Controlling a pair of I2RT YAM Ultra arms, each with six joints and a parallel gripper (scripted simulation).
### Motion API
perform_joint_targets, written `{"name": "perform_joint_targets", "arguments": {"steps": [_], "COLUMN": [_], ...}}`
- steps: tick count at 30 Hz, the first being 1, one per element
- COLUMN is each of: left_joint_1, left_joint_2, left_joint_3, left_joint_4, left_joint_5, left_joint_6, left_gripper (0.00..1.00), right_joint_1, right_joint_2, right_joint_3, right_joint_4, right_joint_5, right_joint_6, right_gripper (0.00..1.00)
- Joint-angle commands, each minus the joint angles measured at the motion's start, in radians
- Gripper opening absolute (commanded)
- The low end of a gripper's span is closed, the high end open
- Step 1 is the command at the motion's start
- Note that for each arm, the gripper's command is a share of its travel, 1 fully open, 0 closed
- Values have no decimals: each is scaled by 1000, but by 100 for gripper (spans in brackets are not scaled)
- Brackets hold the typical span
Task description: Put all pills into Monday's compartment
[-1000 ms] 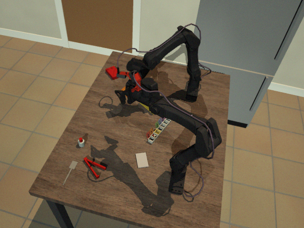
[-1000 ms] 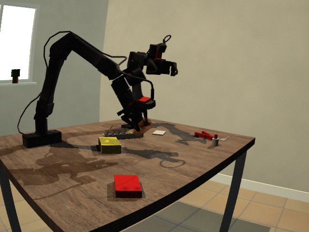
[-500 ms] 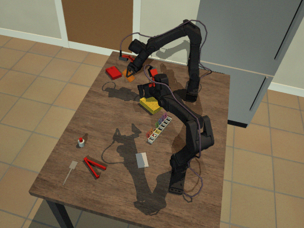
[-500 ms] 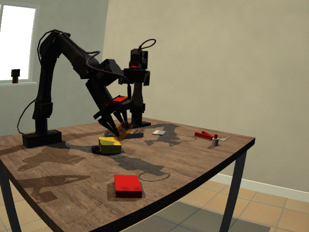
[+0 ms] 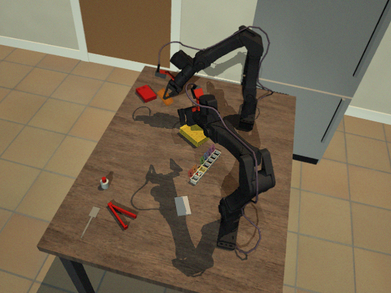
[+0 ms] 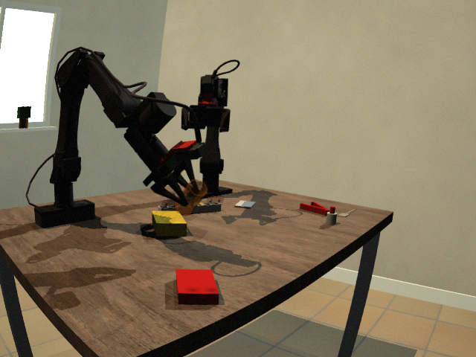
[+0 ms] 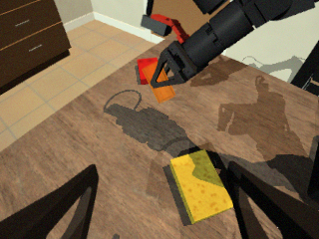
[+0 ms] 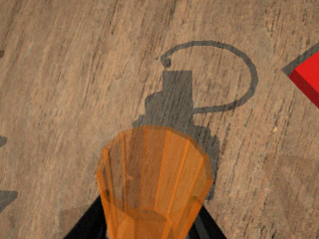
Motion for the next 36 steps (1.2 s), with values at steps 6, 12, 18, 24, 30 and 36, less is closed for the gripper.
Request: {"name": "perform_joint_targets", "arguments": {"steps": [6, 12, 18, 24, 30, 36], "left_joint_1": [-2, -2, -2, -2, -2, -2], "left_joint_2": [-5, -5, -5, -5, -5, -5], "left_joint_3": [3, 3, 3, 3, 3, 3], "left_joint_4": [6, 6, 6, 6, 6, 6], "left_joint_5": [-2, -2, -2, -2, -2, -2], "left_joint_6": [-3, -3, -3, -3, -3, -3], "left_gripper": [100, 100, 100, 100, 100, 100], "right_joint_1": [-49, -91, -135, -167, -214, -235], "right_joint_2": [-48, -25, 18, 72, 176, 258], "right_joint_3": [-135, -233, -298, -327, -341, -325], "right_joint_4": [308, 508, 695, 843, 1017, 1100], "right_joint_5": [-144, -257, -380, -486, -622, -657], "right_joint_6": [-194, -315, -418, -492, -576, -550], "right_gripper": [36, 36, 36, 36, 36, 36]}}
